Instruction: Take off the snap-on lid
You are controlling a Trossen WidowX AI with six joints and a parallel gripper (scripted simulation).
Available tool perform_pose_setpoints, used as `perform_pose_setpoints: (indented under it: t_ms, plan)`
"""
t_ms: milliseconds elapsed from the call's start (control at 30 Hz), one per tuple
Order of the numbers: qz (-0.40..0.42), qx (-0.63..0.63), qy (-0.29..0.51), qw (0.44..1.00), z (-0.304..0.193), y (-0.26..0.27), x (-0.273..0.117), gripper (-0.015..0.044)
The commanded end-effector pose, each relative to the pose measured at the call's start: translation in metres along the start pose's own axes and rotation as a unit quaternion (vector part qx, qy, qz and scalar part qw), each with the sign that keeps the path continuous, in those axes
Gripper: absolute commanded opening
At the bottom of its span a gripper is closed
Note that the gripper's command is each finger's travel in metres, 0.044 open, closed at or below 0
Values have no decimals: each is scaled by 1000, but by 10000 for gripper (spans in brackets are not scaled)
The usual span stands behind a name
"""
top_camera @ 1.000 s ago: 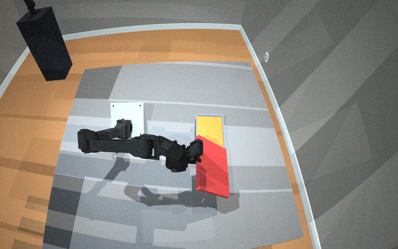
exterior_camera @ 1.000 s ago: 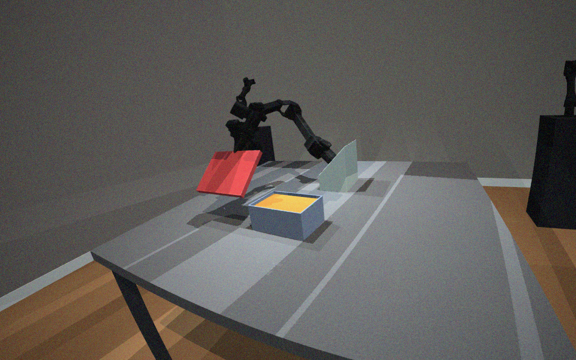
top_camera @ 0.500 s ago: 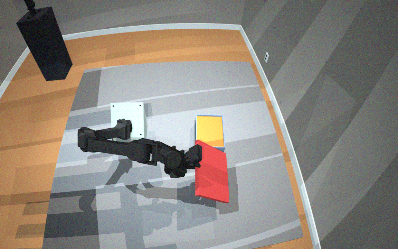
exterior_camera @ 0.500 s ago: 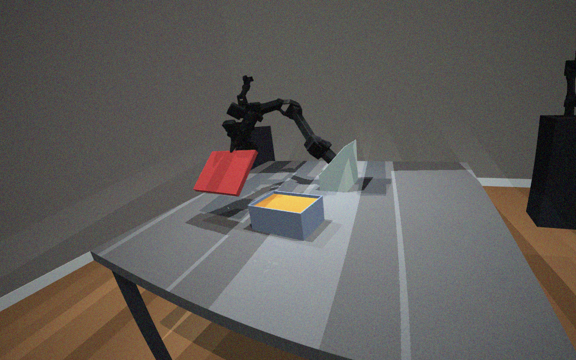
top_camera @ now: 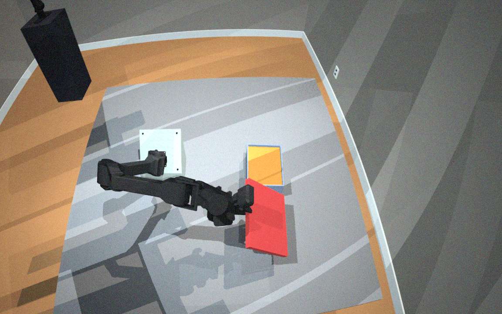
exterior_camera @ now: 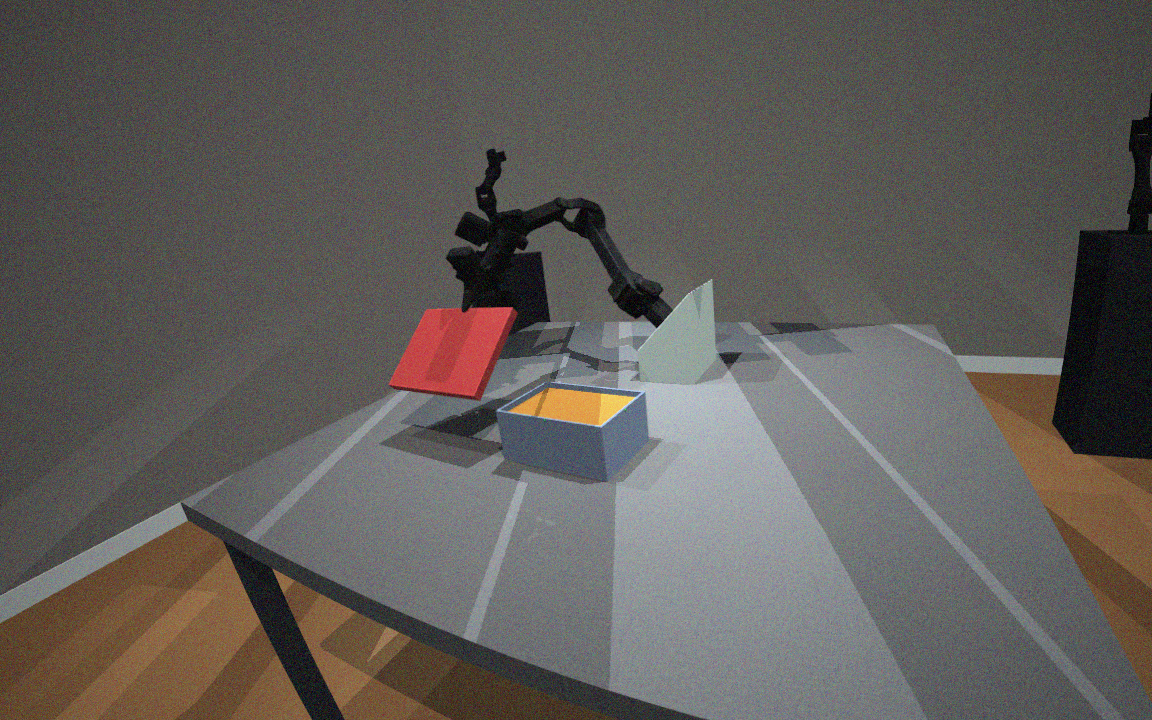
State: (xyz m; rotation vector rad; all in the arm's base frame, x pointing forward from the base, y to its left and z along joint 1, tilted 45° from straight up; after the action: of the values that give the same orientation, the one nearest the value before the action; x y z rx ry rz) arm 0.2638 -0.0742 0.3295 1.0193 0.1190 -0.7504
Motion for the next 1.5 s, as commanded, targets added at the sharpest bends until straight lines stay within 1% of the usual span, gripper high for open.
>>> perform_pose_setpoints:
  t_ms: [0,1467]
  plan:
    - [9,-1,5,1000,0,-1,1,0]
    - [9,-2,4,1000,7,-26,24,0]
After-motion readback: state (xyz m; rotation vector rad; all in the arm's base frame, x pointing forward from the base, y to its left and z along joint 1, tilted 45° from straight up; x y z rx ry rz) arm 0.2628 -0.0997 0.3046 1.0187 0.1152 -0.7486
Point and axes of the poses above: the point midway between the two fingers, 35 mm back from their tips, its own x axis out along the fingers, its own y axis across the jaws, z = x × y, the point moved 8 cm from there along -x, back along the fingers, and after that the axes turned 15 degrees about x, right-handed, at the moved point
